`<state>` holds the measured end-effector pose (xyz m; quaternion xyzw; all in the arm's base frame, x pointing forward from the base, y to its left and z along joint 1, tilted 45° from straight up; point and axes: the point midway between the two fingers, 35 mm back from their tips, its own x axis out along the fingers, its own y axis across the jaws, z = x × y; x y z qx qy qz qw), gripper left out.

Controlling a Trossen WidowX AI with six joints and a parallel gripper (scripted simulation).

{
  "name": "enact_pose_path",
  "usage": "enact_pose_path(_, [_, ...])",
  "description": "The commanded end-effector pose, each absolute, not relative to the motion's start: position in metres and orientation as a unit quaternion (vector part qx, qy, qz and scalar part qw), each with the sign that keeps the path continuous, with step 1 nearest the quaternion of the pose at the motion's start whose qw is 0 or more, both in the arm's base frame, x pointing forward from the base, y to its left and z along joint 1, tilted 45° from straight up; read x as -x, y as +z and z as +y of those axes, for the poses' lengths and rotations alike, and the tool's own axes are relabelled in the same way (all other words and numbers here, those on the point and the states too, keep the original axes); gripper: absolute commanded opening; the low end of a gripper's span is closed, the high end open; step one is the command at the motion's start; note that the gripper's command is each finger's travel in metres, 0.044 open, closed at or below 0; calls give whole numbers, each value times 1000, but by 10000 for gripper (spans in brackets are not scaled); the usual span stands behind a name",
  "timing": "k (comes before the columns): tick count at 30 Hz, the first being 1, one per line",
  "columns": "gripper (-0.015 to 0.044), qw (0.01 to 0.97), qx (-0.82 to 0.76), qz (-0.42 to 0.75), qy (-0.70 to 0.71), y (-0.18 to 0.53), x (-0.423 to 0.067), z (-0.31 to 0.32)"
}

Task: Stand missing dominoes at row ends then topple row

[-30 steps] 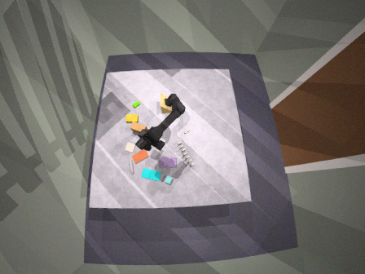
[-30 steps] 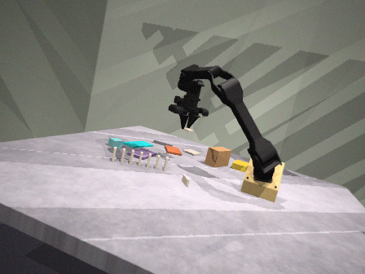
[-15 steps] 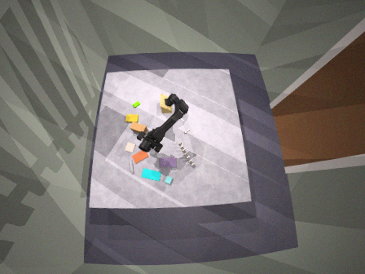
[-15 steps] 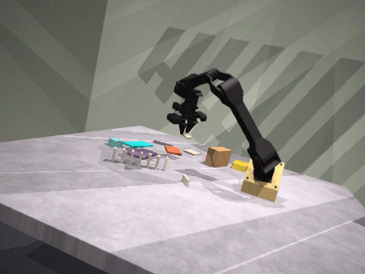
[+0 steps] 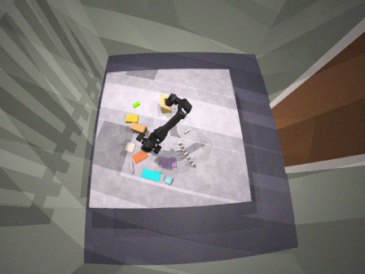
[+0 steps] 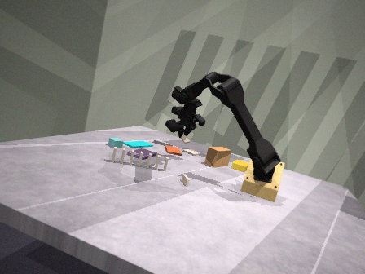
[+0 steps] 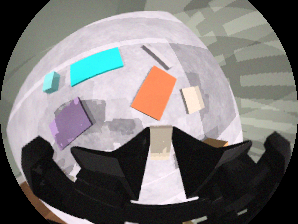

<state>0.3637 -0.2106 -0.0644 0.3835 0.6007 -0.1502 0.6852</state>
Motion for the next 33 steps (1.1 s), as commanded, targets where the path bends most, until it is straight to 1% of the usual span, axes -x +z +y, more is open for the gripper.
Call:
enact_pose_path(1, [107,698,-374,587,-167,-66,-365,-210])
enact_pose_path(18, [107,756,-340,508,-233,-77,-372,-206])
enact_pose_path(33, [107,799,-327,416,-286,-73,-372,-200])
